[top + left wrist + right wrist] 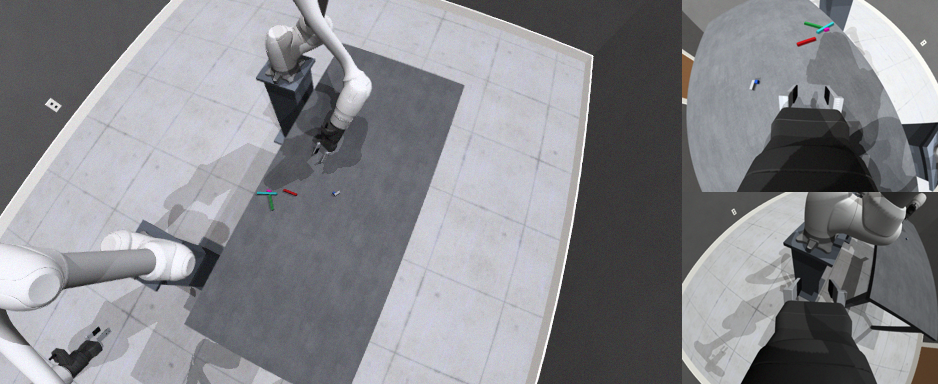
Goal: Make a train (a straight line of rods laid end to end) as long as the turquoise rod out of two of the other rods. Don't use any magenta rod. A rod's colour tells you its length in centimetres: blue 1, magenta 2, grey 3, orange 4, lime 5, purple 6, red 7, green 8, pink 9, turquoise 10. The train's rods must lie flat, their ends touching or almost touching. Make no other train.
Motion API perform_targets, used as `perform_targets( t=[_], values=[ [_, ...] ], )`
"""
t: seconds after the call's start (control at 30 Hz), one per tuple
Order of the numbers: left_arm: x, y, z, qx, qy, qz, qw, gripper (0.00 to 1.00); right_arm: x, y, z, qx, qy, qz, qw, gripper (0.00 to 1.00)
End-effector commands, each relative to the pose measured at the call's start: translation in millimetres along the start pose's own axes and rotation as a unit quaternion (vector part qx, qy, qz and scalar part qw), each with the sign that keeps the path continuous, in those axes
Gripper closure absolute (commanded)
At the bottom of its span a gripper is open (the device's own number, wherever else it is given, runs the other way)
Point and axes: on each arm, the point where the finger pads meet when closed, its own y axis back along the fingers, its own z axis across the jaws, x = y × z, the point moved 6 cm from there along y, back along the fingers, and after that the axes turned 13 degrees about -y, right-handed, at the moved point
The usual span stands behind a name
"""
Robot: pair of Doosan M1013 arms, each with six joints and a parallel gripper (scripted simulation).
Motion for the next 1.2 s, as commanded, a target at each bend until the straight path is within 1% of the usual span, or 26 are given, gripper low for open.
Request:
perform_targets(
  t=[0.0, 0.13, 0.27, 0.43, 0.5, 0.53, 1.0, 1.07, 1.1, 1.17],
  values=[
    [21, -12, 2, 0.004, 0.038, -0.023, 0.999, 0.00, -5, -14, -40, -0.034, -0.079, 0.029, 0.996, 0.00],
    [37, -21, 4, 0.010, 0.066, -0.036, 0.997, 0.00, -3, -27, -67, -0.061, -0.139, 0.057, 0.987, 0.00],
    [53, -31, 6, 0.014, 0.095, -0.051, 0.994, 0.00, -2, -33, -79, -0.073, -0.164, 0.069, 0.981, 0.00],
    [73, -43, 9, 0.022, 0.131, -0.068, 0.989, 0.00, -2, -34, -81, -0.075, -0.168, 0.071, 0.980, 0.00],
    [73, -43, 9, 0.022, 0.131, -0.068, 0.989, 0.00, -2, -34, -81, -0.075, -0.168, 0.071, 0.980, 0.00],
    [85, -50, 11, 0.025, 0.152, -0.078, 0.985, 0.00, -2, -34, -81, -0.075, -0.168, 0.071, 0.980, 0.00],
    [138, -83, 17, 0.042, 0.245, -0.122, 0.961, 0.00, -2, -34, -81, -0.075, -0.168, 0.071, 0.980, 0.00],
    [138, -83, 17, 0.042, 0.245, -0.122, 0.961, 0.00, -2, -34, -81, -0.075, -0.168, 0.071, 0.980, 0.00],
    [148, -89, 18, 0.047, 0.263, -0.130, 0.955, 0.00, -2, -34, -81, -0.075, -0.168, 0.071, 0.980, 0.00],
    [155, -93, 19, 0.048, 0.275, -0.136, 0.951, 0.00, -2, -34, -81, -0.075, -0.168, 0.071, 0.980, 0.00]
  ],
)
